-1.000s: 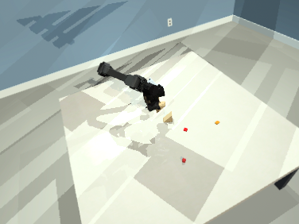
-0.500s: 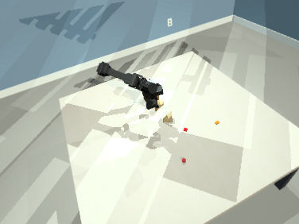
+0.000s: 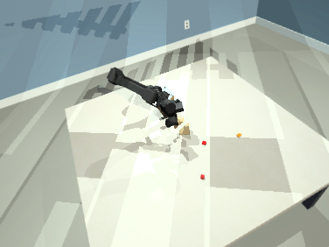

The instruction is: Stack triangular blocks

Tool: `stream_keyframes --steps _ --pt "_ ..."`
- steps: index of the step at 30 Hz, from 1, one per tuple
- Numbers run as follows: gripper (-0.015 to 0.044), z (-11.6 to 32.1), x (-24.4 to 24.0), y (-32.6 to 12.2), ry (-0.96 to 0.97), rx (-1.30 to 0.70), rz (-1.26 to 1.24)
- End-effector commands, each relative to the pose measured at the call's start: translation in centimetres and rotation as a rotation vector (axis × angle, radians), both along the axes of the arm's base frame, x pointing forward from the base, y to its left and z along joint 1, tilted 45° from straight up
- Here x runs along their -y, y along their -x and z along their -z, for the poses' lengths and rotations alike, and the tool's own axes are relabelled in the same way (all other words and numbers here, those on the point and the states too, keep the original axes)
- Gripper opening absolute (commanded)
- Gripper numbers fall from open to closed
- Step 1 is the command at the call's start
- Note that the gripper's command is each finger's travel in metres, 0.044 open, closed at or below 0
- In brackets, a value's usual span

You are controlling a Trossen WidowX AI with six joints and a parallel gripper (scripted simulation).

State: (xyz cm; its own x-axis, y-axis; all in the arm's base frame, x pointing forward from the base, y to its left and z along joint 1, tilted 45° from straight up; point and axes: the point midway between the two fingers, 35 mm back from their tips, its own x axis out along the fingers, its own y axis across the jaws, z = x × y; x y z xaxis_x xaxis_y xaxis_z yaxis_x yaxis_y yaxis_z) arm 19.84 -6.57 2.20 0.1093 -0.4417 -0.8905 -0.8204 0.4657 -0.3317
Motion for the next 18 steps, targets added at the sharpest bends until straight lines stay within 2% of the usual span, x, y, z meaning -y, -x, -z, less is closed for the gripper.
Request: stream_keyframes --steps 1,9,18 --pt "0.0000 0.5 0.1 0.0 -0.002 -0.003 -0.003" --pt "0.0000 3.1 1.3 -0.3 -0.001 -0.002 -0.003" --pt "0.0000 3.2 1.3 -0.3 0.005 0.006 -0.007"
